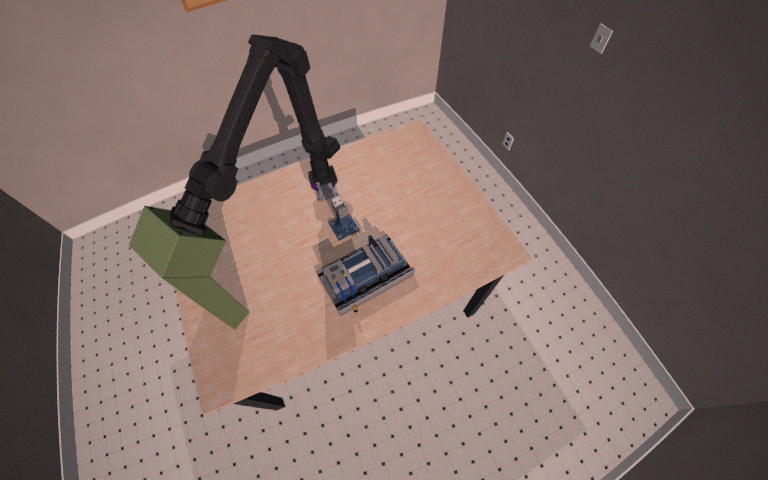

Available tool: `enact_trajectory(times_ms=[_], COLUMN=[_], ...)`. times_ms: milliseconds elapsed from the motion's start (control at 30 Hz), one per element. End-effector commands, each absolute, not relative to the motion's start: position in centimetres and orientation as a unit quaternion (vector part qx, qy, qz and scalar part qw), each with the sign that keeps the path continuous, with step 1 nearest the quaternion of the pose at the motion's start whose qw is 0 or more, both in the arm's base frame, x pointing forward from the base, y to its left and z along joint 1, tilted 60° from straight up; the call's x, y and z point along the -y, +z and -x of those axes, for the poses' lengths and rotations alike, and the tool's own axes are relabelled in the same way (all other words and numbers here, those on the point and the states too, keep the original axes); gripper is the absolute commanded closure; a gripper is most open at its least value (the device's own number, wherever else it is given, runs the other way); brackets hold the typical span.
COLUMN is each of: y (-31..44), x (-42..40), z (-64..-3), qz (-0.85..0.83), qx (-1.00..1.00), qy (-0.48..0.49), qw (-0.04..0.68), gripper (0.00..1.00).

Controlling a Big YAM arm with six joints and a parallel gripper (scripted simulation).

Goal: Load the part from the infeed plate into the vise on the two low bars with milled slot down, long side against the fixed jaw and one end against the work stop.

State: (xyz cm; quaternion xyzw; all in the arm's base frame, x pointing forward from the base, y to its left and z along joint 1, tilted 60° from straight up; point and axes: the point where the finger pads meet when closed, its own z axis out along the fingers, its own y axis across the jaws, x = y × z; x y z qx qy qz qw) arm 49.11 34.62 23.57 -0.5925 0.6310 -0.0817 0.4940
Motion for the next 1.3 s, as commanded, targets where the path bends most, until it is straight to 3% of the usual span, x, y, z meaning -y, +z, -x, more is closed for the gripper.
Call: enact_trajectory(times_ms=[0,1267], y=[24.8,29.7], x=[-33.4,-29.3], z=[-48.9,-40.5], qz=[0.590,0.591], qx=[-0.630,-0.630], qy=[-0.088,-0.080], qw=[0.497,0.498], gripper=[1.00,1.00])
